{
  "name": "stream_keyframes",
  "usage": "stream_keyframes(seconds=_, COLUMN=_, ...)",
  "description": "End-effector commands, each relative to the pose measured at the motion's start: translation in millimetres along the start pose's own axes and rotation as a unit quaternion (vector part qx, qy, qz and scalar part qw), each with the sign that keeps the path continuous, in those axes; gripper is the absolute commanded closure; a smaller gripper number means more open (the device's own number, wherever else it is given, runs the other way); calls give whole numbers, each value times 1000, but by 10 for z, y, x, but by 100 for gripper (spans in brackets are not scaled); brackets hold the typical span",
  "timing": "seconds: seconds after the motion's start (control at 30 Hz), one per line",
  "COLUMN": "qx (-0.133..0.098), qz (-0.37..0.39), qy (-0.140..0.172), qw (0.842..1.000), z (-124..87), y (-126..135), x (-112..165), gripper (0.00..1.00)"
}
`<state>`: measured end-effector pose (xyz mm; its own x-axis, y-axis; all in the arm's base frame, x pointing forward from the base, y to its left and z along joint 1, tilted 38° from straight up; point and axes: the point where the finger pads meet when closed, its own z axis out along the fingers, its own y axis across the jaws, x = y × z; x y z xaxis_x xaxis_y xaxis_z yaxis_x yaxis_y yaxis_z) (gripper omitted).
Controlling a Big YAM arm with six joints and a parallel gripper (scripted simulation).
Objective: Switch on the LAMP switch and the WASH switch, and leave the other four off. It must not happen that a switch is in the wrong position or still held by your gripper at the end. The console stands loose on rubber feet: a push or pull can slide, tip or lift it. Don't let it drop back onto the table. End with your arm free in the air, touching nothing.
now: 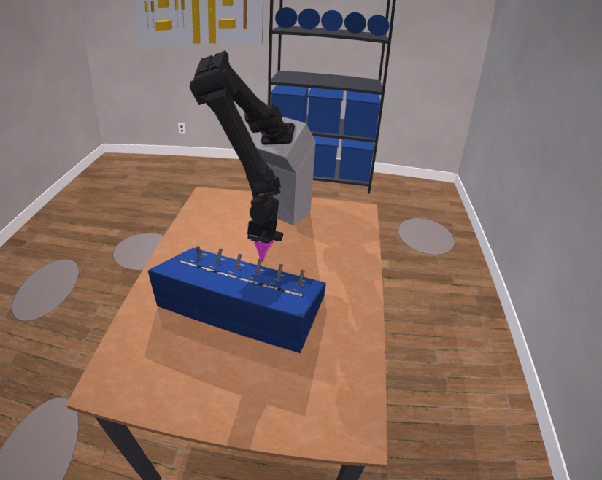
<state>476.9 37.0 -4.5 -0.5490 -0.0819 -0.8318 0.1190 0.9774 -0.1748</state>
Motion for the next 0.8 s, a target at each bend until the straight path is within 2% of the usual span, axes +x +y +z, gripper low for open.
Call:
stream_keyframes(seconds=0.0, qx=3, qz=2, qy=-14, qw=1000, z=-4, y=-49, x=-201, gripper=100)
stream_keyframes(seconds=0.77, qx=4, qz=4, qy=-18, qw=1000, z=-7, y=-59, x=-337, gripper=100)
